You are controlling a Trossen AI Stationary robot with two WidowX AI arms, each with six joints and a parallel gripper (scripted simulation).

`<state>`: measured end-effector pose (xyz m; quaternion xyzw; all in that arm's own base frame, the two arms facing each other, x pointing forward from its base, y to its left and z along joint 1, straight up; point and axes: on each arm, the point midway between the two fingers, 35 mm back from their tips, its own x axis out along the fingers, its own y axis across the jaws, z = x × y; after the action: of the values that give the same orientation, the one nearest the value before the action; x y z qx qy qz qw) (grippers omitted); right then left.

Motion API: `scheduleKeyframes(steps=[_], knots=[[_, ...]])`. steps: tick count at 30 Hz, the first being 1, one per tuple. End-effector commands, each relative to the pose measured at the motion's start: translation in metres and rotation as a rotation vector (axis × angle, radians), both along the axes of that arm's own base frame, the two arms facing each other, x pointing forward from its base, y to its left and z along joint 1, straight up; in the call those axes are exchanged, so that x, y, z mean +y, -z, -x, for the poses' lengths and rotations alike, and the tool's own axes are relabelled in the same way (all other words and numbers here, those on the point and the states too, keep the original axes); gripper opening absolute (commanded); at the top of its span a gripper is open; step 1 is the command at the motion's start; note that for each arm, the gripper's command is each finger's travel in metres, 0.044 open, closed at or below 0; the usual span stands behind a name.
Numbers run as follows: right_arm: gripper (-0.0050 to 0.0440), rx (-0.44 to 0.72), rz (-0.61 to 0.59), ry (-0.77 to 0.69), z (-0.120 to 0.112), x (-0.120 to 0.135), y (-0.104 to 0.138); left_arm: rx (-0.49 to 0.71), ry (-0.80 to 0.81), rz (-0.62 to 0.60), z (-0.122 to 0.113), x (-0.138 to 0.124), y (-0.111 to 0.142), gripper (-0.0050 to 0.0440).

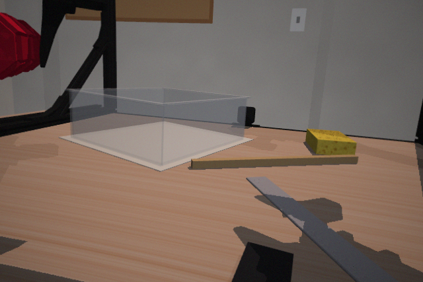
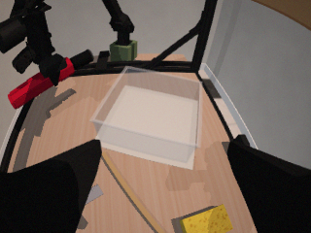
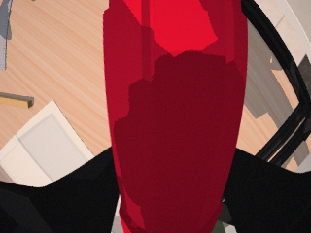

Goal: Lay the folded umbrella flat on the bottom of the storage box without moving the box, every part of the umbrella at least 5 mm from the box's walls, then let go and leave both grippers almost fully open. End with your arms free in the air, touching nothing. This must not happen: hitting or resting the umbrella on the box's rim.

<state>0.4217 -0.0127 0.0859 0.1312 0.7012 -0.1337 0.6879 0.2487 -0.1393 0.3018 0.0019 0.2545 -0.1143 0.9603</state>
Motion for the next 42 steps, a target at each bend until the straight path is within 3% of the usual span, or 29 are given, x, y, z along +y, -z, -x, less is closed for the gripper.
scheduleKeyframes(steps=[1, 9, 16, 21, 23, 38, 42], knots=[[0.0000, -0.017, 0.000, 0.112, -0.002, 0.000, -0.006, 0.002, 0.001, 0.003, 0.000, 0.000, 0.000, 0.0400], [0.0000, -0.016, 0.001, 0.247, -0.002, 0.000, -0.006, 0.002, 0.001, 0.003, 0.000, 0.000, 0.000, 0.0400], [0.0000, -0.017, 0.001, 0.251, -0.003, 0.005, -0.006, 0.002, 0.001, 0.003, 0.000, 0.000, 0.000, 0.0400], [0.0000, -0.022, 0.000, 0.252, -0.002, 0.040, -0.007, 0.002, 0.001, 0.003, 0.000, 0.000, 0.000, 0.0400], [0.0000, -0.022, 0.000, 0.252, -0.002, 0.040, -0.007, 0.002, 0.001, 0.003, 0.000, 0.000, 0.000, 0.0400], [0.0000, -0.030, -0.005, 0.264, 0.020, 0.146, -0.008, 0.002, 0.001, 0.003, 0.000, 0.000, 0.000, 0.0400], [0.0000, -0.028, -0.004, 0.268, 0.025, 0.159, -0.008, 0.002, 0.001, 0.003, 0.000, 0.000, 0.000, 0.0400]])
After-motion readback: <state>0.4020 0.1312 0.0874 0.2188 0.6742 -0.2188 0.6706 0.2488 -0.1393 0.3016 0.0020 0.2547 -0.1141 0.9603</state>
